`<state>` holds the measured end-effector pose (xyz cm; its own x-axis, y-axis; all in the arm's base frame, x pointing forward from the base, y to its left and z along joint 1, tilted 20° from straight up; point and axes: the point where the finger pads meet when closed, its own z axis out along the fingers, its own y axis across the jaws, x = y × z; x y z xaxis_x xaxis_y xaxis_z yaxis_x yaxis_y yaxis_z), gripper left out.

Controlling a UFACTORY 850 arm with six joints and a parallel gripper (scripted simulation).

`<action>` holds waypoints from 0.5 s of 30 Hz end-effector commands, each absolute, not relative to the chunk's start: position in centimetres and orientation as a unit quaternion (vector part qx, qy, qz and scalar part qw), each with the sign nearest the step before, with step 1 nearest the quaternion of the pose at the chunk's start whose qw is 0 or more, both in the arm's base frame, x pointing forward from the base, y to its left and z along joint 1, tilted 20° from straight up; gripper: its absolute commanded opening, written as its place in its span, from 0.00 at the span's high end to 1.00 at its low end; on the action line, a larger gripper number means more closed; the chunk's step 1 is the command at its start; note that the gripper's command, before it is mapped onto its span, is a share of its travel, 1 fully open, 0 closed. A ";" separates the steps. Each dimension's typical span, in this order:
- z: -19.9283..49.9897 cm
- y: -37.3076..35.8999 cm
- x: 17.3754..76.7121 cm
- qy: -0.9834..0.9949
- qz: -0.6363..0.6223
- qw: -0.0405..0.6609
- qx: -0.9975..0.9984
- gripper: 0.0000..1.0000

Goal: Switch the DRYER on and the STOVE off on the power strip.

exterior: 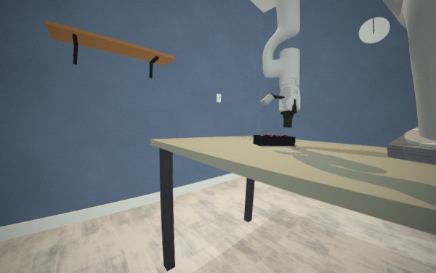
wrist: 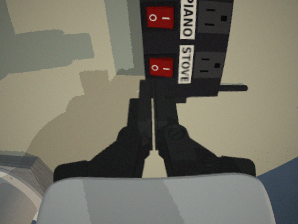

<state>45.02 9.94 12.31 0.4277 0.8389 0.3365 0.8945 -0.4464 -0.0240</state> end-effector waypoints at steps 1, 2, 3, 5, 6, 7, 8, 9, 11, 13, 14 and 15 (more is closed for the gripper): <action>12.4 9.9 45.1 -0.517 -0.140 0.100 -0.839 1.00; 12.4 9.9 45.1 -0.517 -0.140 0.100 -0.839 1.00; 12.4 9.9 45.1 -0.517 -0.140 0.100 -0.839 1.00; 12.4 9.9 45.1 -0.517 -0.140 0.100 -0.839 1.00; 12.4 9.9 45.1 -0.517 -0.140 0.100 -0.839 1.00; 12.4 9.9 45.1 -0.517 -0.140 0.100 -0.839 1.00; 12.4 9.9 45.1 -0.517 -0.140 0.100 -0.839 0.00; 12.4 9.9 45.1 -0.517 -0.140 0.100 -0.839 0.00; 12.5 9.9 45.1 -0.517 -0.140 0.100 -0.839 0.00; 12.8 9.8 45.0 -0.517 -0.140 0.100 -0.839 0.00; 12.8 9.8 45.0 -0.517 -0.140 0.100 -0.839 0.00; 12.8 9.8 45.0 -0.517 -0.140 0.100 -0.839 0.00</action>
